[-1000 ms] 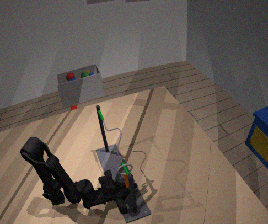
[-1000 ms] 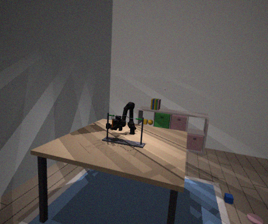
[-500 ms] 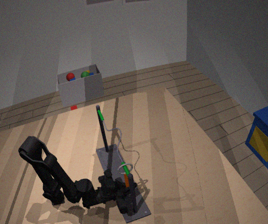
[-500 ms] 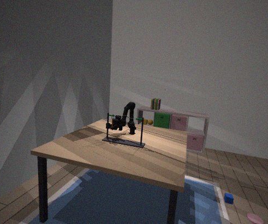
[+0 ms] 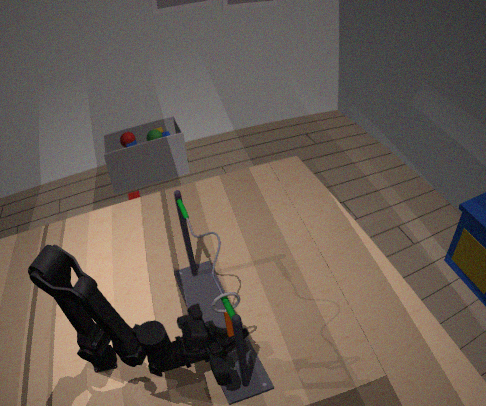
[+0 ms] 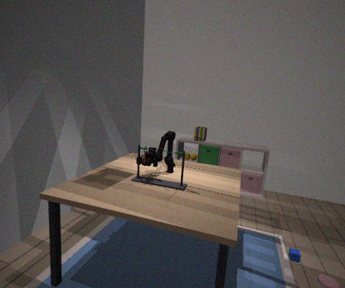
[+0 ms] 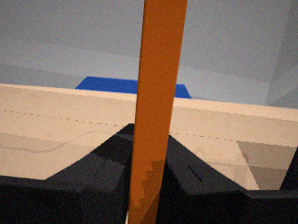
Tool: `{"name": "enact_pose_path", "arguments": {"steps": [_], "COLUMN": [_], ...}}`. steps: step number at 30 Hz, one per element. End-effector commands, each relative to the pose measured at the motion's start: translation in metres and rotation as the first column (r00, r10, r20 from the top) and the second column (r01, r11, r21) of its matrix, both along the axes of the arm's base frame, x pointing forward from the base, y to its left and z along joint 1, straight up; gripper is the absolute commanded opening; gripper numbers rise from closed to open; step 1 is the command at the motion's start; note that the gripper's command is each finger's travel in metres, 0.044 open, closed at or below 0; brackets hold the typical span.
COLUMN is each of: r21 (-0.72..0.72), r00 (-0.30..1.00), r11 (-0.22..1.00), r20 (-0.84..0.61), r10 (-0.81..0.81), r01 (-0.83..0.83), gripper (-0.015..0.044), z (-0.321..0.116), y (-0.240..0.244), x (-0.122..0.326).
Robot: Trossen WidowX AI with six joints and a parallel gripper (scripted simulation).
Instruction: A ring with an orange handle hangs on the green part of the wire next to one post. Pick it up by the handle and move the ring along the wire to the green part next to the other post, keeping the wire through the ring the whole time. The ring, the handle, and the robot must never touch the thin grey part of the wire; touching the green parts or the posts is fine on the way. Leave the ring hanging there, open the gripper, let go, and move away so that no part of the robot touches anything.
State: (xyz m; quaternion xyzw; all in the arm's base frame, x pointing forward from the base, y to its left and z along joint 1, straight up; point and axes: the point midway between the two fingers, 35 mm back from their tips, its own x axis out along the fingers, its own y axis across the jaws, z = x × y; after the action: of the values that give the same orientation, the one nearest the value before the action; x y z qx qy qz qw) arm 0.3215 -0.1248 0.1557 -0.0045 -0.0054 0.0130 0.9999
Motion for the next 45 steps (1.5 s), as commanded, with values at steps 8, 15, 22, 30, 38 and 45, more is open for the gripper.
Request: {"name": "enact_pose_path", "arguments": {"steps": [8, 15, 22, 30, 38, 45], "r21": [-0.002, -0.002, -0.002, -0.001, -0.001, -0.002], "r00": [1.0, 1.0, 1.0, 1.0, 1.0, 1.0], "r11": [1.0, 1.0, 1.0, 1.0, 1.0, 1.0], "r20": [0.006, 0.006, 0.006, 0.005, 0.004, 0.003], "r10": [-0.006, -0.006, -0.006, -0.006, -0.006, -0.006], "r01": [0.006, 0.006, 0.006, 0.006, 0.006, 0.006], "gripper": [-0.015, -0.015, -0.015, -0.015, -0.015, -0.015], "z": [0.003, 0.003, 0.003, 0.003, 0.003, 0.003], "y": [-0.001, -0.001, -0.001, 0.002, 0.01, 0.017], "x": [0.0, 0.0, 0.0, 0.0, 0.0, 0.0]}}
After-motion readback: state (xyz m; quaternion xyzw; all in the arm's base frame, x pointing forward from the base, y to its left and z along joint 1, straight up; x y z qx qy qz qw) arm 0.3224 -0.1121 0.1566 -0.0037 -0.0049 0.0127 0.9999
